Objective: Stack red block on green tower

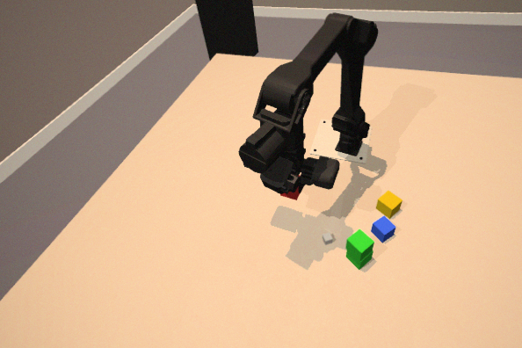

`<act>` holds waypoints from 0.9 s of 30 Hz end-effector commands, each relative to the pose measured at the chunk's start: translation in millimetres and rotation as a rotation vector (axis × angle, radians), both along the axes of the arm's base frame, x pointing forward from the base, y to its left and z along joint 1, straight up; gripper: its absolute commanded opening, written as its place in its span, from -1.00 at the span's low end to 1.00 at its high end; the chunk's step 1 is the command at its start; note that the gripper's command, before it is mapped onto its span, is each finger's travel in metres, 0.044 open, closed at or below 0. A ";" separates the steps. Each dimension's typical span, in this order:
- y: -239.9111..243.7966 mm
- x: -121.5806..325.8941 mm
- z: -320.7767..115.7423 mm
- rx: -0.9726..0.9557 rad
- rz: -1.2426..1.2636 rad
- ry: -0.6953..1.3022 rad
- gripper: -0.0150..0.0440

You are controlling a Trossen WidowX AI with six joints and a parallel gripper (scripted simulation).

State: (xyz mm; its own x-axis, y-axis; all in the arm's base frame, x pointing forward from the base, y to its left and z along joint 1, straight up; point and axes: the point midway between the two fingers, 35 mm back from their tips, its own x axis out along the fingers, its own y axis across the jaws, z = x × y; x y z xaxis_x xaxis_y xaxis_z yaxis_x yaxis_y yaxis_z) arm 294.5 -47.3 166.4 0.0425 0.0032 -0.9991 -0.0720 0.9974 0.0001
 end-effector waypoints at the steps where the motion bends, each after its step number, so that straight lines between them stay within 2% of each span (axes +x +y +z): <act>1: 20.2 8.0 0.8 0.000 -0.008 0.001 -0.49; 27: 160.9 24.4 1.9 0.017 -0.041 0.007 -0.49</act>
